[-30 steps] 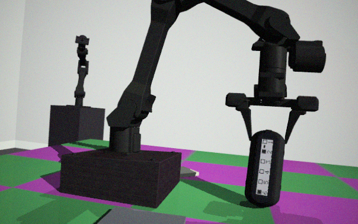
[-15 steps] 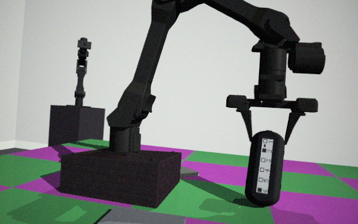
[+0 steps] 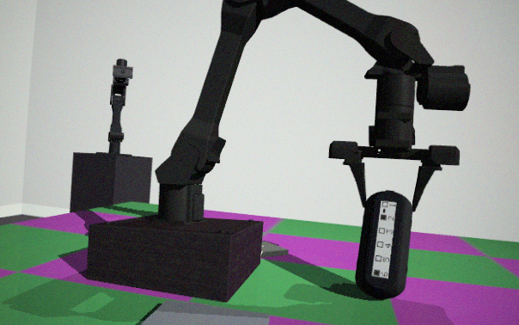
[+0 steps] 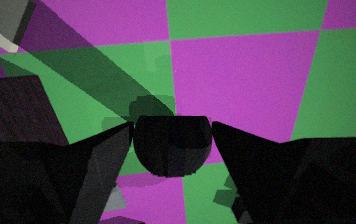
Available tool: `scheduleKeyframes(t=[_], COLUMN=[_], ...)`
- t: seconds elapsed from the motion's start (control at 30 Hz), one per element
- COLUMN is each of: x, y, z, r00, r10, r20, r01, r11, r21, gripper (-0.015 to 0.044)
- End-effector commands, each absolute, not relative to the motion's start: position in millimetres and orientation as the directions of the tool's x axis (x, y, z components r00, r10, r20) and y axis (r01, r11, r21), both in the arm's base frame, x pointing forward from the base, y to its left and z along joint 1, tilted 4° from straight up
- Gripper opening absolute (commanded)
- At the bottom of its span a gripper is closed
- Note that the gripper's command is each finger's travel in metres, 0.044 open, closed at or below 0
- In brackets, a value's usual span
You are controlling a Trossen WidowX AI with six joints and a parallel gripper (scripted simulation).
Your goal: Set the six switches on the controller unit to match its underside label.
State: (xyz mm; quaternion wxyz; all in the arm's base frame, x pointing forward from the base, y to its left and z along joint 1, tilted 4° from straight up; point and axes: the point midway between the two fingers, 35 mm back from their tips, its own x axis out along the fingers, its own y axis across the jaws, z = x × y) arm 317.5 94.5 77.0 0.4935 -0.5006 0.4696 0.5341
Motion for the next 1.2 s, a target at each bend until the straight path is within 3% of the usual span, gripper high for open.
scheduleKeyframes(t=[0.0,1.17], x=[316.0,313.9], y=[97.8,122.7], z=[70.9,58.0], r00=[-0.026,-0.027], r10=[0.057,0.059], r20=[-0.998,-0.998], r01=[-0.997,-0.997], r11=[-0.067,-0.067], r21=[0.023,0.023], gripper=[0.0338,0.0338])
